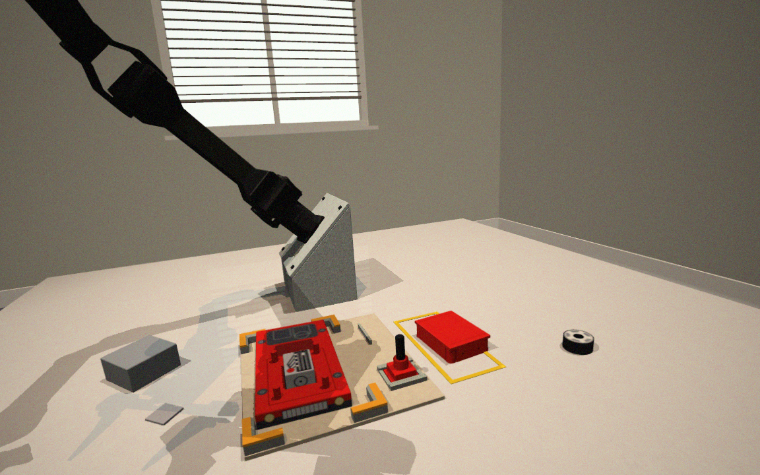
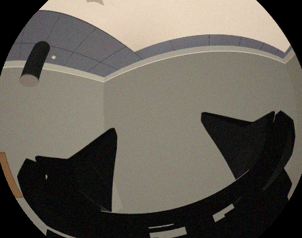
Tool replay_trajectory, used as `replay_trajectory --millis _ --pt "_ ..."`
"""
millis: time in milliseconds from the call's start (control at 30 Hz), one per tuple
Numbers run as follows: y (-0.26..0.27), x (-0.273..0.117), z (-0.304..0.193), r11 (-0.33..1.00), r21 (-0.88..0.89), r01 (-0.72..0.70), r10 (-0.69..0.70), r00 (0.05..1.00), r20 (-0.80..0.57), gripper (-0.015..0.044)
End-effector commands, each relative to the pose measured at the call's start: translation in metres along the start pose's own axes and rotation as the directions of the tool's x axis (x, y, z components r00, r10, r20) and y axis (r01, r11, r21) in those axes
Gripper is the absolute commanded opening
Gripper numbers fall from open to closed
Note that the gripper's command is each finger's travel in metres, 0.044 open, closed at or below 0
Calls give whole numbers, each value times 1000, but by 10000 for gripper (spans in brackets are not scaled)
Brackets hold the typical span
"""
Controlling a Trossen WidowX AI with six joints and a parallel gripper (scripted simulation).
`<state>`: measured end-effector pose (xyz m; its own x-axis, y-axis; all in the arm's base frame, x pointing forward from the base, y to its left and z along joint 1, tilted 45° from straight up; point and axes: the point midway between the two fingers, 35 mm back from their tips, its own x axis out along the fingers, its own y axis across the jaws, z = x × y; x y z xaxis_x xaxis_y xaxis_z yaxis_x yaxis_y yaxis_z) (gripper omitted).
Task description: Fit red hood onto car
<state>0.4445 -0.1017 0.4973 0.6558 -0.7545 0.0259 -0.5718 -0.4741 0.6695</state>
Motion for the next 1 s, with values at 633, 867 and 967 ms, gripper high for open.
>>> replay_trajectory --millis 633,867,967 --pt "-298 -27 154 -10 -909 417 -406 829 385 440" --pt "-357 -63 226 -493 -810 318 -422 727 542 440" --pt "-376 -82 260 -672 -704 229 -408 679 610 440"
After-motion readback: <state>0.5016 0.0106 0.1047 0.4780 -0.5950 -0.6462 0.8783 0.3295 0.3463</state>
